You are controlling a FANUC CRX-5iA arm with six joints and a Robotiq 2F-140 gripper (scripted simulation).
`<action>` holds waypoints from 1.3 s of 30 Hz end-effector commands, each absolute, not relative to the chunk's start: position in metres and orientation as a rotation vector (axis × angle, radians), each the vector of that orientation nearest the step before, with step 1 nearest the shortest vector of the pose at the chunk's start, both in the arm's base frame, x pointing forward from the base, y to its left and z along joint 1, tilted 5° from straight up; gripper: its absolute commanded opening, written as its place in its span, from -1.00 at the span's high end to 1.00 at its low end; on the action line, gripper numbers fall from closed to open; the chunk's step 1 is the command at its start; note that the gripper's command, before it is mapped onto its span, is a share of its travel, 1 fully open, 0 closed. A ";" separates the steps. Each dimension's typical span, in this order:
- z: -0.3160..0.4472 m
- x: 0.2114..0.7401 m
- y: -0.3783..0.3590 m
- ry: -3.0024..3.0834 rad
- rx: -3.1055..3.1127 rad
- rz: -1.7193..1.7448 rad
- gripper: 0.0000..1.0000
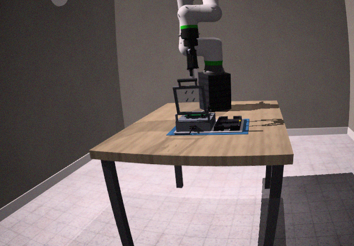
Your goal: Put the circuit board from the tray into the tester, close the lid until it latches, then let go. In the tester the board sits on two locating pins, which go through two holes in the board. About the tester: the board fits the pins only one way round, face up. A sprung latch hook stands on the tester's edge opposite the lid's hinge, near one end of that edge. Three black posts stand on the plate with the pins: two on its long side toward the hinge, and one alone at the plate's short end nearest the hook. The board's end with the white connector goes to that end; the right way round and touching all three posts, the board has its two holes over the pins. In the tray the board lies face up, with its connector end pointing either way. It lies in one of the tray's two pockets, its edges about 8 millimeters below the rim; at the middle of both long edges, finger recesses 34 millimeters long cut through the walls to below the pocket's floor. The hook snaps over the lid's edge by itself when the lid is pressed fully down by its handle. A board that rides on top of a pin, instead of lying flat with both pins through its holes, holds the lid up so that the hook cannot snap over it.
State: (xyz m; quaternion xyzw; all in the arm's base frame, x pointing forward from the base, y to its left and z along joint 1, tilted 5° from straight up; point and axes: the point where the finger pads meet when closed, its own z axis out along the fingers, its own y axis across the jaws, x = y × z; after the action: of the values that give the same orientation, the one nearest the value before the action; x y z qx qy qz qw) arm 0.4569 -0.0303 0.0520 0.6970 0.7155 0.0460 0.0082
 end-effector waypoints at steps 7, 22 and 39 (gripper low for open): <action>0.092 0.454 -0.032 2.236 2.179 0.144 -0.16; 0.113 0.452 -0.034 2.236 2.179 0.144 -0.16; 0.114 0.452 -0.034 2.236 2.179 0.144 0.40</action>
State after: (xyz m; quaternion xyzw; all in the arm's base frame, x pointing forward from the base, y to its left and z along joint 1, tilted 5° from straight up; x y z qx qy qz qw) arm 0.4522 -0.0336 0.1133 0.6970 0.7155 0.0459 0.0080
